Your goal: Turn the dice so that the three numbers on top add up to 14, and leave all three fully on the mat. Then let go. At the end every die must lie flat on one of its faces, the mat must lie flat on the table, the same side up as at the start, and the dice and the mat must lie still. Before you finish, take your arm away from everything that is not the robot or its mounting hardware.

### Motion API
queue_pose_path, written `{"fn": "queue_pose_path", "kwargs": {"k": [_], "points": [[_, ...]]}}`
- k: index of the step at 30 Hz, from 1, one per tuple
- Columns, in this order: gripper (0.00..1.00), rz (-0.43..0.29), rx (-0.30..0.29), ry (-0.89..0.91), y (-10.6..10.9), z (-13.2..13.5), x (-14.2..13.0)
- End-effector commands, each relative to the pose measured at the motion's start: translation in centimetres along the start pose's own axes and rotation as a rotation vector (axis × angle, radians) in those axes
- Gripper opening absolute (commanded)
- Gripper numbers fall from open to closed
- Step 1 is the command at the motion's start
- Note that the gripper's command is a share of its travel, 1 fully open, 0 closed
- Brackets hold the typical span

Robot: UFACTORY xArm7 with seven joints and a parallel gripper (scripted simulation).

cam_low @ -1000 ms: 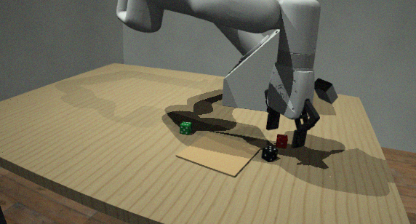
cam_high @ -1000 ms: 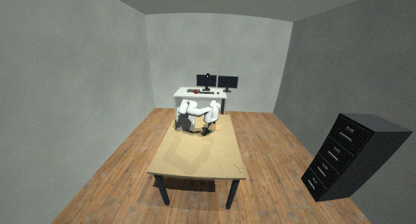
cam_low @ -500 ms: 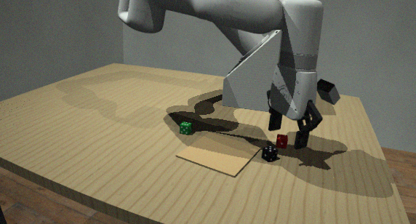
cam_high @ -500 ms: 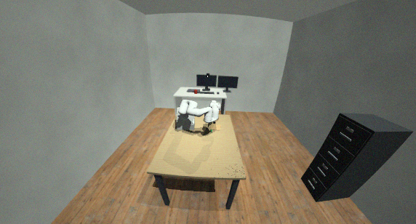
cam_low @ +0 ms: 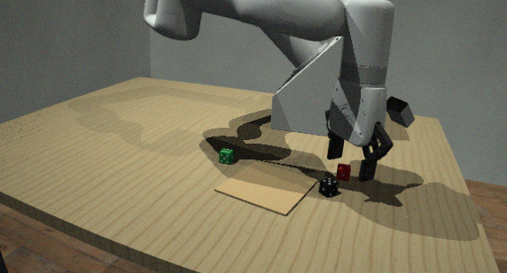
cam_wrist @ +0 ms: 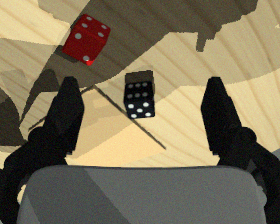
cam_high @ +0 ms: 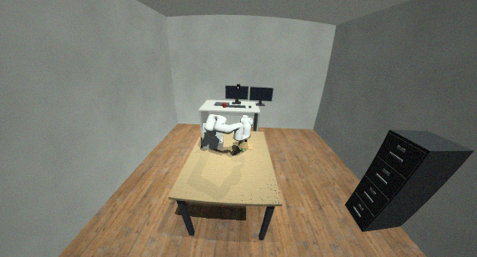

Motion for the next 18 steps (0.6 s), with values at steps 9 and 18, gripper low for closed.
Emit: {"fn": "queue_pose_path", "kwargs": {"k": [9,18], "points": [[1.0,0.001,-0.005,0.0,0.22,0.13,0.03],[1.0,0.001,-0.005,0.0,0.22,-0.5,0.98]]}}
Point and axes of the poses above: the point where the finger pads meet when closed, its own y axis back along the fingers, its own z axis across the jaws, x = y × z, the point moved 1 cm from there along y, back along the fingers, and after that the axes turned 3 degrees about -y, right-handed, at the moved point
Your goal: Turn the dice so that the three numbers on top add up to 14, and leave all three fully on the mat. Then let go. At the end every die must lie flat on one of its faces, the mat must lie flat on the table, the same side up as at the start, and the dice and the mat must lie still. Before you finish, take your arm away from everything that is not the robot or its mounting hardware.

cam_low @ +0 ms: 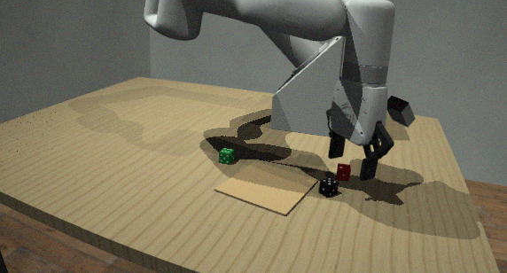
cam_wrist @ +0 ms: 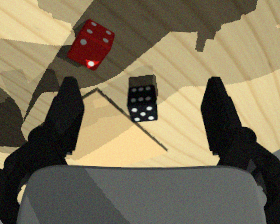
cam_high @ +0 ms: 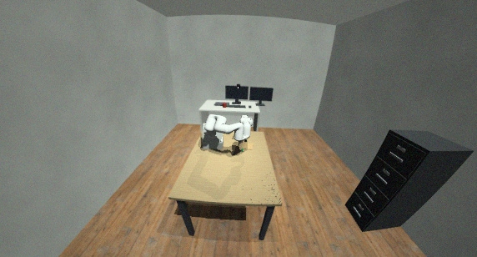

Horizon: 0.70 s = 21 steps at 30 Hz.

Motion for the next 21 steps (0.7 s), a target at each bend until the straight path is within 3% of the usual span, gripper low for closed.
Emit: {"fn": "queue_pose_path", "kwargs": {"k": [1,11,21], "points": [[1.0,0.0,-0.005,0.0,0.2,-0.4,0.9],[1.0,0.0,-0.005,0.0,0.2,-3.3,5.1],[1.0,0.0,-0.005,0.0,0.2,-3.7,5.7]]}}
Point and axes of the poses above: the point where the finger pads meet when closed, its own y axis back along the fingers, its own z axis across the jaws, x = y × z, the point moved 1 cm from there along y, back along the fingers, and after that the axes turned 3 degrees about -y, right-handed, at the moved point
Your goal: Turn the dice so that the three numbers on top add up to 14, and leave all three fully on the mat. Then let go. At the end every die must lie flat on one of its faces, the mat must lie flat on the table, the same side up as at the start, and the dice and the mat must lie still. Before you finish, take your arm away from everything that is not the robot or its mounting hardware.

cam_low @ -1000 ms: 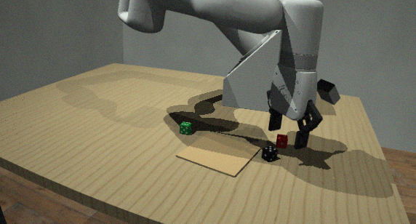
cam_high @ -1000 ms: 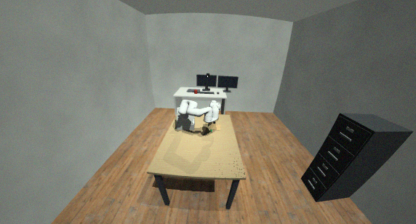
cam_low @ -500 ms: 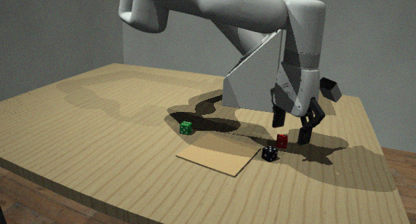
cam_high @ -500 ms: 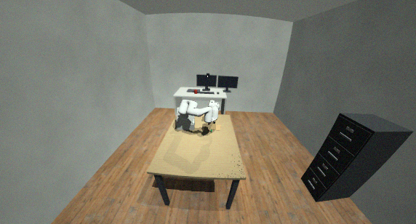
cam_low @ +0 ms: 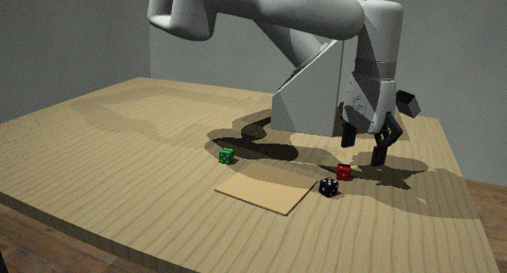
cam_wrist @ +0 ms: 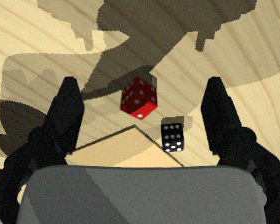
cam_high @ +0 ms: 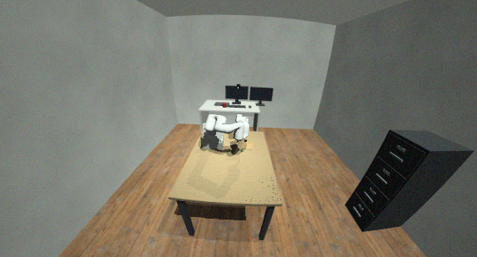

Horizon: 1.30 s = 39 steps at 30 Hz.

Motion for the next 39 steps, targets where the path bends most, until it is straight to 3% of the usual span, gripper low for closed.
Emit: {"fn": "queue_pose_path", "kwargs": {"k": [1,39], "points": [[1.0,0.001,-0.004,0.0,0.2,0.03,0.18],[1.0,0.001,-0.004,0.0,0.58,0.03,0.18]]}}
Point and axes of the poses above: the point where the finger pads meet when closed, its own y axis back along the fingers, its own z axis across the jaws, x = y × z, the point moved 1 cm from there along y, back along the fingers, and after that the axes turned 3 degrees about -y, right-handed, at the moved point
